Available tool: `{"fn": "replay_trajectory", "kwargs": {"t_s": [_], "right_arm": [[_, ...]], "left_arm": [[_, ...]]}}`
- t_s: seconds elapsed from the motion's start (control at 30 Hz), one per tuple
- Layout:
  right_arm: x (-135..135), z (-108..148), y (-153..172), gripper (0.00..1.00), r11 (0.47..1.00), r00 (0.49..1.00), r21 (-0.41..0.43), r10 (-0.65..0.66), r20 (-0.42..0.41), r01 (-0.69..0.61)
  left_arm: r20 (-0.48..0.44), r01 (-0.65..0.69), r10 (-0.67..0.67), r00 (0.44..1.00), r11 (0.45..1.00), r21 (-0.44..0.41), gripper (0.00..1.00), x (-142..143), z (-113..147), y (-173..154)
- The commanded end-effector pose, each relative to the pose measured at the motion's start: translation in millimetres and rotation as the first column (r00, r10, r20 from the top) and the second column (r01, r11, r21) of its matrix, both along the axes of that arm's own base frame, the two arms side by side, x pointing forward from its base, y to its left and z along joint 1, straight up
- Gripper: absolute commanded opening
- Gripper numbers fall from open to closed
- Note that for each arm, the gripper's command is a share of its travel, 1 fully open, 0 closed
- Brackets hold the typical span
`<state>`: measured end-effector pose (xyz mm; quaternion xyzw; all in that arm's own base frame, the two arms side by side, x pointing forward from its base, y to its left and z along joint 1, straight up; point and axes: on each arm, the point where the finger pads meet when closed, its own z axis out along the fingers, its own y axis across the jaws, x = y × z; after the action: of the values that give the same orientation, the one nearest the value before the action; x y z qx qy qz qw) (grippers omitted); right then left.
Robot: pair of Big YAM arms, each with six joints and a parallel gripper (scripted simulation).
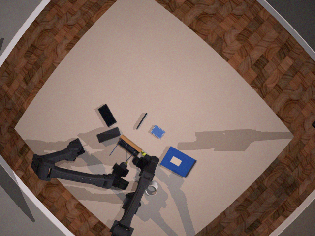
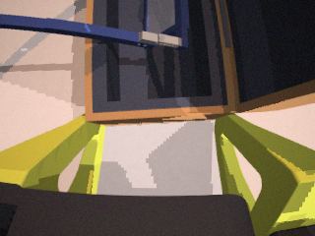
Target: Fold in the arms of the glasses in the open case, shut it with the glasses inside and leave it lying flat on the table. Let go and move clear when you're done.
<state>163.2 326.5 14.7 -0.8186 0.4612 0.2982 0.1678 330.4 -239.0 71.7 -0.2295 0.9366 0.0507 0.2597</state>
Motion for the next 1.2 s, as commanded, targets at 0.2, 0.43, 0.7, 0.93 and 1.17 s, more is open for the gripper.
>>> {"fn": "replay_trajectory", "kwargs": {"t_s": [0.2, 0.43, 0.7, 0.93, 1.17], "right_arm": [[7.2, -3.5, -1.3, 0.57, 0.999, 0.999, -0.029, -0.032, -0.025, 0.031], [7.2, -3.5, -1.3, 0.57, 0.999, 0.999, -0.029, -0.032, -0.025, 0.031], [7.2, -3.5, -1.3, 0.57, 0.999, 0.999, -0.029, -0.032, -0.025, 0.031], [7.2, -3.5, -1.3, 0.57, 0.999, 0.999, -0.029, -0.032, -0.025, 0.031], [7.2, -3.5, -1.3, 0.57, 0.999, 0.999, -0.029, -0.032, -0.025, 0.031]], "left_arm": [[-0.075, -0.067, 0.07, 0.995, 0.997, 0.04, 0.0, -10.4, -22.7, 27.3], [-0.076, -0.067, 0.07, 0.995, 0.997, 0.041, 0.0, -10.5, -23.2, 27.4], [-0.077, -0.067, 0.07, 0.995, 0.997, 0.042, 0.0, -10.6, -23.7, 27.5], [-0.078, -0.067, 0.07, 0.994, 0.997, 0.043, 0.0, -10.7, -24.2, 27.6], [-0.079, -0.067, 0.07, 0.994, 0.997, 0.044, 0.0, -10.8, -24.6, 27.7]]}}
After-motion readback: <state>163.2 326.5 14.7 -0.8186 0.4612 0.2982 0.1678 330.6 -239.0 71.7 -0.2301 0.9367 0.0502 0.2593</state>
